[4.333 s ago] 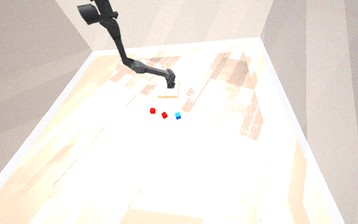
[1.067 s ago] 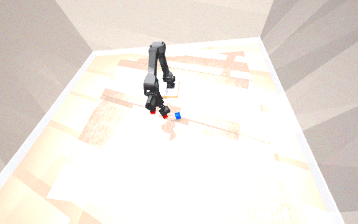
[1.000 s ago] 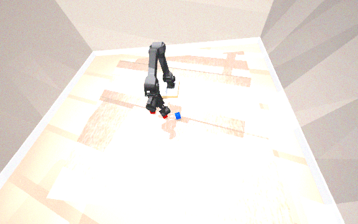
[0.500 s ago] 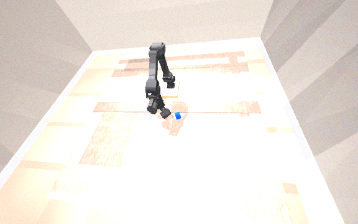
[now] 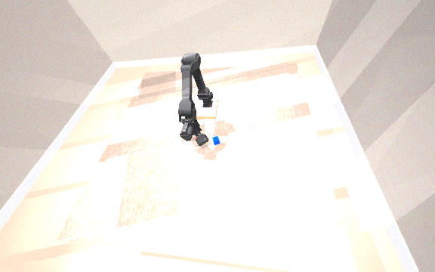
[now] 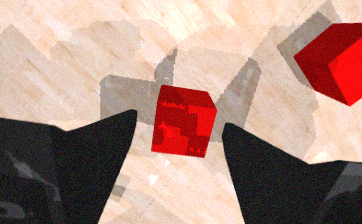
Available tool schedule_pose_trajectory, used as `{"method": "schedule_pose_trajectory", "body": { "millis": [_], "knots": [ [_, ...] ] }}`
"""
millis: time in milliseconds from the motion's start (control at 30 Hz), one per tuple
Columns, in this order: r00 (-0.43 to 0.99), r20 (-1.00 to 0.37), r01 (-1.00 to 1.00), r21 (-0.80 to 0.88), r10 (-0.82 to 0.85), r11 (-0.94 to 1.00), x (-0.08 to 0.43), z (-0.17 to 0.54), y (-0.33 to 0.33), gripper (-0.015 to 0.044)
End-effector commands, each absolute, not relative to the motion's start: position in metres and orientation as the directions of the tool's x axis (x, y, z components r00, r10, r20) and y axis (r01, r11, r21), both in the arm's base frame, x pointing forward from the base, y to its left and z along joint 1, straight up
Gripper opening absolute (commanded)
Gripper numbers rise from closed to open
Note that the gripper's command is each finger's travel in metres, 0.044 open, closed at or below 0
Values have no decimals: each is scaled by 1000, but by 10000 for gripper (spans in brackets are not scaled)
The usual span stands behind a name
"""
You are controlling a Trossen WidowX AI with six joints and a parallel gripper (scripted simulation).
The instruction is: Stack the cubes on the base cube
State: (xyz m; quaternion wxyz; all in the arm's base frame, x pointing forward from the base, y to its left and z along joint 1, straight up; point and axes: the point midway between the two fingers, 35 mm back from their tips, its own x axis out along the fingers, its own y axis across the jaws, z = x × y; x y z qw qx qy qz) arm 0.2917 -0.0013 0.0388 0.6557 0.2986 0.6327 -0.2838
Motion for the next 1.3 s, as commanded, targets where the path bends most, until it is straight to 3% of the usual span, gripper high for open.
{"method": "schedule_pose_trajectory", "body": {
  "millis": [0,33,233,1267],
  "knots": [
    [31,-999,752,28,7,658,291,30,-1,265],
    [31,-999,752,28,7,658,291,30,-1,265],
    [31,-999,752,28,7,658,291,30,-1,107],
    [32,-999,752,28,7,658,293,113,-2,105]
  ]
}}
